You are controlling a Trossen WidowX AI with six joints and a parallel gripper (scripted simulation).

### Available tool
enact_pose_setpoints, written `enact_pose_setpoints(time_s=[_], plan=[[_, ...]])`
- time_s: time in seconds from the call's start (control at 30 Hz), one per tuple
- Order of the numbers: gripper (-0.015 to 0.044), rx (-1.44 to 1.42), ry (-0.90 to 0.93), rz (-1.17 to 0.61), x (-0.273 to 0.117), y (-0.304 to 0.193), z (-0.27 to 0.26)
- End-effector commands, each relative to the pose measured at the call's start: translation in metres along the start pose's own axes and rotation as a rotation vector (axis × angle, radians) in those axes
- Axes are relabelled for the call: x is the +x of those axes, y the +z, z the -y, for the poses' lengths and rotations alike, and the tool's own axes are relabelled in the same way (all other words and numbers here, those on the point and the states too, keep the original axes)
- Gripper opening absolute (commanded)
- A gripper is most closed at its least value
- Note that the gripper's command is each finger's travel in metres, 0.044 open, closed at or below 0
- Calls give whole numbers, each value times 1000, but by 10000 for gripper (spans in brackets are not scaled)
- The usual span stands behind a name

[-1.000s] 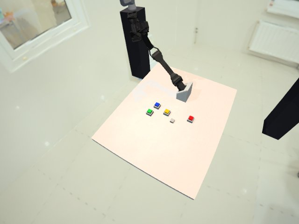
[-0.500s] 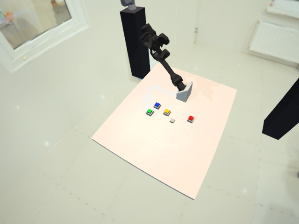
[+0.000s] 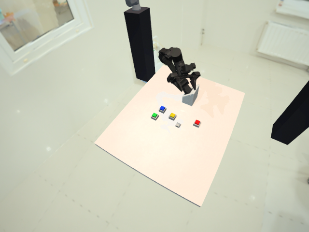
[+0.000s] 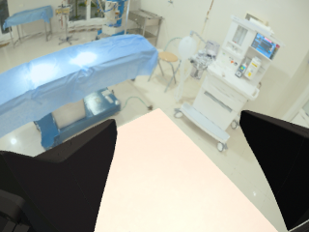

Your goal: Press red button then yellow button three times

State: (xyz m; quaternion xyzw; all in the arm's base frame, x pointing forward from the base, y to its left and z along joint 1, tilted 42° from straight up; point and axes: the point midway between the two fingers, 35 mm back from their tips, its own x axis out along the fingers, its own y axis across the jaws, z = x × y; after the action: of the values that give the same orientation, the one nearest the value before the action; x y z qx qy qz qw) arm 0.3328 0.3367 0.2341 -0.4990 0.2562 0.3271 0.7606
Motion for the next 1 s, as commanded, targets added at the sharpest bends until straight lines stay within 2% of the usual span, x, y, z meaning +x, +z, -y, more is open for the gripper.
enact_pose_setpoints(time_s=[0.0,0.23,0.43,0.63,0.83,0.97], plan=[[400,183,81,-185,46,-37,-46],[400,436,109,-456,87,-95,-104],[400,635,53,-702,105,-152,-150],[400,806,-81,-943,109,-210,-190],[400,939,-295,-1157,98,-268,-223],[400,948,-316,-1173,96,-273,-225]])
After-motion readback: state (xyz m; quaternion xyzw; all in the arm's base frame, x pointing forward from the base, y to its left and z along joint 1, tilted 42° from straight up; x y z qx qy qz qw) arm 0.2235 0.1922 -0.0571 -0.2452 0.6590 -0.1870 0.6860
